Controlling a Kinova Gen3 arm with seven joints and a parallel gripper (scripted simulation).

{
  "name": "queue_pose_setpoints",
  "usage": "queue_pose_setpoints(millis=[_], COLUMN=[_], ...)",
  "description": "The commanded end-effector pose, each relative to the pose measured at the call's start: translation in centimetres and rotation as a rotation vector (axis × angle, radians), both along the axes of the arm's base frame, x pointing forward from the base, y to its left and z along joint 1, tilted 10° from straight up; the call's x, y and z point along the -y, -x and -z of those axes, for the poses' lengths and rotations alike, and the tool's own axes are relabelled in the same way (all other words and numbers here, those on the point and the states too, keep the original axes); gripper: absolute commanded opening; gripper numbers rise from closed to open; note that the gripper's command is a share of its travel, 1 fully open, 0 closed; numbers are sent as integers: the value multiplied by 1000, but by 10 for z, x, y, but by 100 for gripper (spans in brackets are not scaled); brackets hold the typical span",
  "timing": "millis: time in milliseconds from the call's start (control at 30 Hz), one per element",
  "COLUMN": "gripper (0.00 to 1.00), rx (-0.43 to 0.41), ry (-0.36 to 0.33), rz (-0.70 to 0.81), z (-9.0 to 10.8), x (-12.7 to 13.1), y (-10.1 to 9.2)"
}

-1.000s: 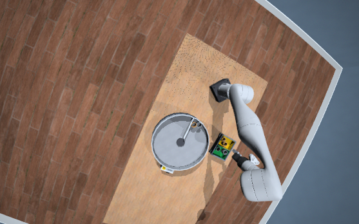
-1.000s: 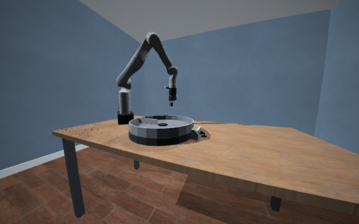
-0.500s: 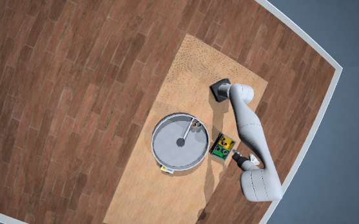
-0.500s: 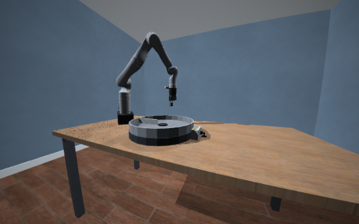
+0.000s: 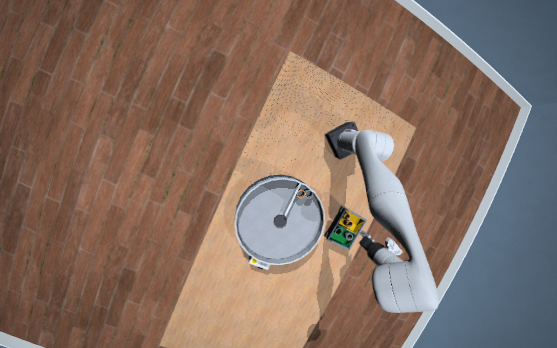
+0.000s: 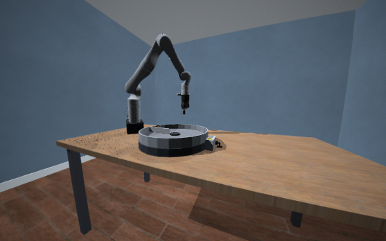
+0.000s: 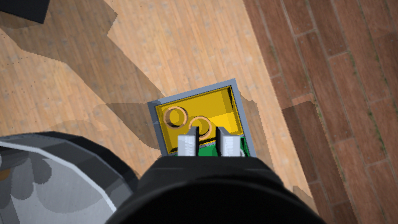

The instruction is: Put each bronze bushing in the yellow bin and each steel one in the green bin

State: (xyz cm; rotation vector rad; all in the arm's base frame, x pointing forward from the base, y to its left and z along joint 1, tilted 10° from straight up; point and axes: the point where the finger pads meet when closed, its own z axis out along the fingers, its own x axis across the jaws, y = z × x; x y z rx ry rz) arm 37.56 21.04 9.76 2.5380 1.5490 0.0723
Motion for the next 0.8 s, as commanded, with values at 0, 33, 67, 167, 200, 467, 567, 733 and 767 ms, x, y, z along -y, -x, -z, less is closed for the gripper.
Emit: queue_pose_setpoints(millis=[0,33,67,167,200,467,567,733,767], gripper=[45,45,45,45,45,45,45,45,45], rx=[3,4,4,4,4,5,5,6,6], ry=[6,6,5,5,5,4,4,3,3], rz=[12,14,15,16,16,25,25,32,32], z=[-2,-3,-3,-3,-3,-4,-4,-5,-5], x=[31,43,52,54,54,111,111,156,156], y=[8,12,16,16,16,35,35,51,51])
